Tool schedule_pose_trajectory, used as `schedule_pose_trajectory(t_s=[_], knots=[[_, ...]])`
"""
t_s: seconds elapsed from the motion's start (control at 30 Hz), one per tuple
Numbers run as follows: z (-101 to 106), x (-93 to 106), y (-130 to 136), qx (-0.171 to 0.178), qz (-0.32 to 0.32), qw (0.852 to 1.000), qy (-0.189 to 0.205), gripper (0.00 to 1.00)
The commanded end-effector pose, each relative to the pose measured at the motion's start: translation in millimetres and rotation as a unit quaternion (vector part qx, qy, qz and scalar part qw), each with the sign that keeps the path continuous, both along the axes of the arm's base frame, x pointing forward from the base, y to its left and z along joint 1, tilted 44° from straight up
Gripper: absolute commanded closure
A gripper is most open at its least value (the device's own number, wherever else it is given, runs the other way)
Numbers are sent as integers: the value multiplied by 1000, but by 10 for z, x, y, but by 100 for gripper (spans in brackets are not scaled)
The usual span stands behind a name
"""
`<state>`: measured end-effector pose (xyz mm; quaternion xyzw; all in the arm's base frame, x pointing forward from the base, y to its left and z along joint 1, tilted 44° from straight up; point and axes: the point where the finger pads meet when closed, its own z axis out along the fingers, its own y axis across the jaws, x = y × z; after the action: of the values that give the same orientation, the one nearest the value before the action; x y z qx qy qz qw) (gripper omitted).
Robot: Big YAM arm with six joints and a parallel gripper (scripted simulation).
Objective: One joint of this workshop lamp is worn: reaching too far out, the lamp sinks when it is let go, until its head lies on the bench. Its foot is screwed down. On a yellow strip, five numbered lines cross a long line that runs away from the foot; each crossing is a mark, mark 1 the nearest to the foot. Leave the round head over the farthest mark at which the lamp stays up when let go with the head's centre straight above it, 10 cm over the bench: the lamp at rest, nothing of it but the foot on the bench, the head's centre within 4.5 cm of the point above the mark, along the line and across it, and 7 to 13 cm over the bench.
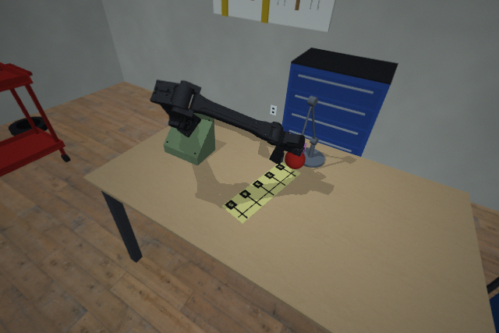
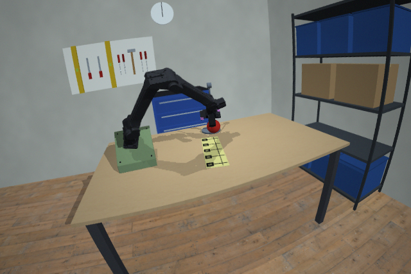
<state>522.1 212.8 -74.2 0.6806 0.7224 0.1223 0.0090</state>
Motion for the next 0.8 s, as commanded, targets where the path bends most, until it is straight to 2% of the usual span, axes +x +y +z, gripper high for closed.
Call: schedule_pose_trajectory(t_s=[0.0,0.23,0.77], knots=[[109,71,129,7,5,1000,-12,0],[9,6,35,1,3,1000,-2,0],[37,15,38,2,3,1000,-4,0]])
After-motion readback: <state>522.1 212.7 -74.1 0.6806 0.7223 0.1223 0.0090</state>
